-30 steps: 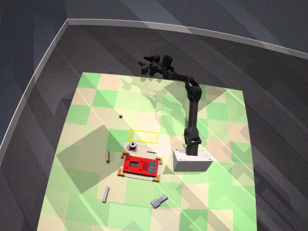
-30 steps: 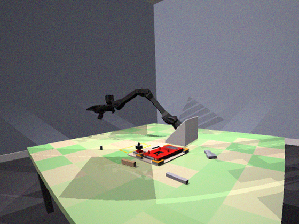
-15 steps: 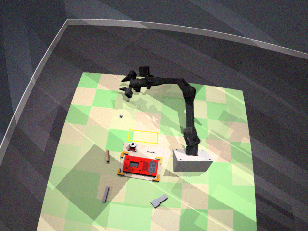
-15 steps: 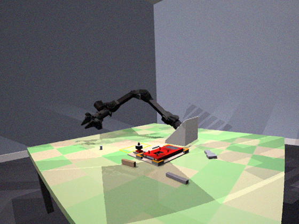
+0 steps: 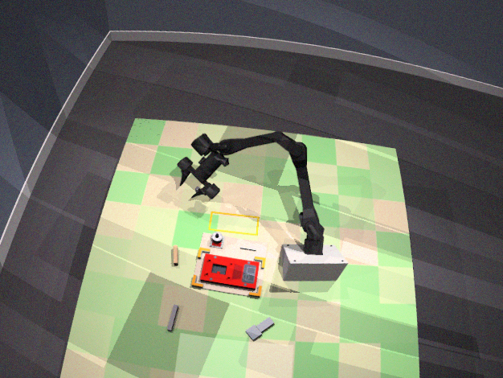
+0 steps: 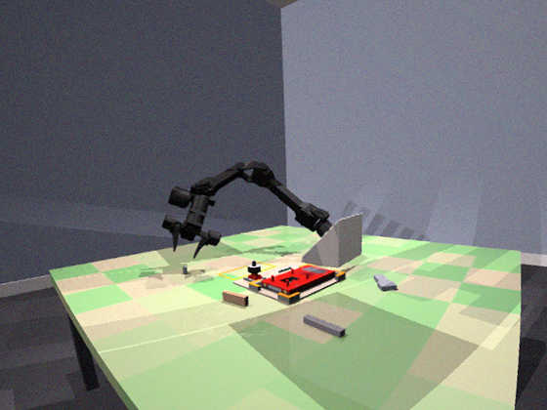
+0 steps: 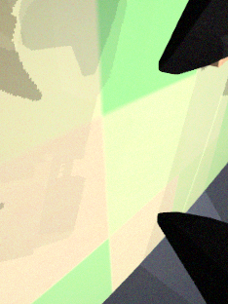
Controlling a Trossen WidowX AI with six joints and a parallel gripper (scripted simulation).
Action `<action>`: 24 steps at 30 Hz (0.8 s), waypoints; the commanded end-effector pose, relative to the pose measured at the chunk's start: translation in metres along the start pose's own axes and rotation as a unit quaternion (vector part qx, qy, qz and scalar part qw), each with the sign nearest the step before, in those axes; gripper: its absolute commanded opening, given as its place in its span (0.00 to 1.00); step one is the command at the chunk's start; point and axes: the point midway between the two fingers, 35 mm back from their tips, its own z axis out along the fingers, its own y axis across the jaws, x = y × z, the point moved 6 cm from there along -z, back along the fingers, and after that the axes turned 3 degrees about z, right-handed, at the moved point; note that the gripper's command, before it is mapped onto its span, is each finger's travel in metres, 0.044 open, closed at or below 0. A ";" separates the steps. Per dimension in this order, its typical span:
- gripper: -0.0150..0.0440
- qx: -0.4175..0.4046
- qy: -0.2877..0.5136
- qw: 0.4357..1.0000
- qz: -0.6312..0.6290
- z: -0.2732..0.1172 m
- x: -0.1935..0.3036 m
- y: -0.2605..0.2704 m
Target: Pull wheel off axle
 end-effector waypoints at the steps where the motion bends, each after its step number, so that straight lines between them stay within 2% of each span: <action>1: 0.76 0.085 -0.006 0.985 -0.148 0.008 0.038 -0.033; 5: 0.76 0.162 -0.005 0.937 -0.310 0.006 0.072 -0.064; 7: 0.76 0.205 -0.002 0.889 -0.410 0.002 0.091 -0.083; 10: 0.76 0.263 0.006 0.784 -0.562 -0.009 0.116 -0.112; 13: 0.76 0.311 0.015 0.646 -0.697 -0.024 0.136 -0.137; 15: 0.76 0.333 0.020 0.550 -0.766 -0.034 0.147 -0.150; 16: 0.76 0.338 0.021 0.523 -0.782 -0.037 0.149 -0.153; 24: 0.76 0.340 0.022 0.514 -0.787 -0.037 0.150 -0.154</action>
